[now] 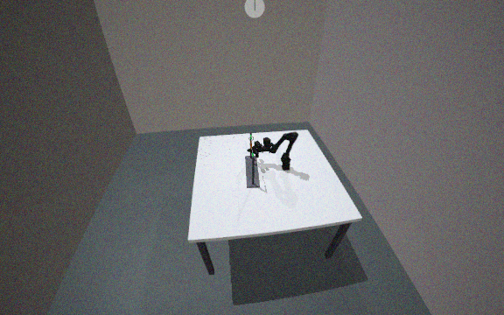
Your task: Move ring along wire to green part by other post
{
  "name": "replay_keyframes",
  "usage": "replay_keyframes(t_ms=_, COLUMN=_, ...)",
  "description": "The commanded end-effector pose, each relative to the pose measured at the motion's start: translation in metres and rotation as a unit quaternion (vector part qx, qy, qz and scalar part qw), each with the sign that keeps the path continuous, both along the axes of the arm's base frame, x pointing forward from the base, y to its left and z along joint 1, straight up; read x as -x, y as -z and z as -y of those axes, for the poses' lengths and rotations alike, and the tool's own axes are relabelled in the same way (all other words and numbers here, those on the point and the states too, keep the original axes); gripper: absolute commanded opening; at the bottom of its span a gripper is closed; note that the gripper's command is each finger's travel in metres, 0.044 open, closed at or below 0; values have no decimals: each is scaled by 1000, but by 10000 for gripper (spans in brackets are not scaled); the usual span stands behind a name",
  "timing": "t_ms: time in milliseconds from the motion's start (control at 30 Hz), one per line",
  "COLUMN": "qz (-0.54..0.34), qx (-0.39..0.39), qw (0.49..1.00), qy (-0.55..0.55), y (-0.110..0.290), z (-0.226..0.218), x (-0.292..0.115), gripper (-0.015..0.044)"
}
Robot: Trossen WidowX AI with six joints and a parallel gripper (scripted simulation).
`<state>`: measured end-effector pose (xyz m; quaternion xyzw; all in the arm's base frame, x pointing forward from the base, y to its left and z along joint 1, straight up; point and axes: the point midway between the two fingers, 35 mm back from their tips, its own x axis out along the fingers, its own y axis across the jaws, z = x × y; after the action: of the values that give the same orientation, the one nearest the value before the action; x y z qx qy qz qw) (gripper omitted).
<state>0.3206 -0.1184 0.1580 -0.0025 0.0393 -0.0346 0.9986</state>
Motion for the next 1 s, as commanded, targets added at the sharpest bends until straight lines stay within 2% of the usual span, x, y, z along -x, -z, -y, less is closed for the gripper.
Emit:
replay_keyframes(t_ms=0, qz=2, qx=1, qw=1000, qy=2, y=-2, z=1, x=0, gripper=-150)
replay_keyframes(t_ms=967, qz=2, qx=0, qw=1000, qy=2, y=-2, z=-9, x=-1, gripper=-150)
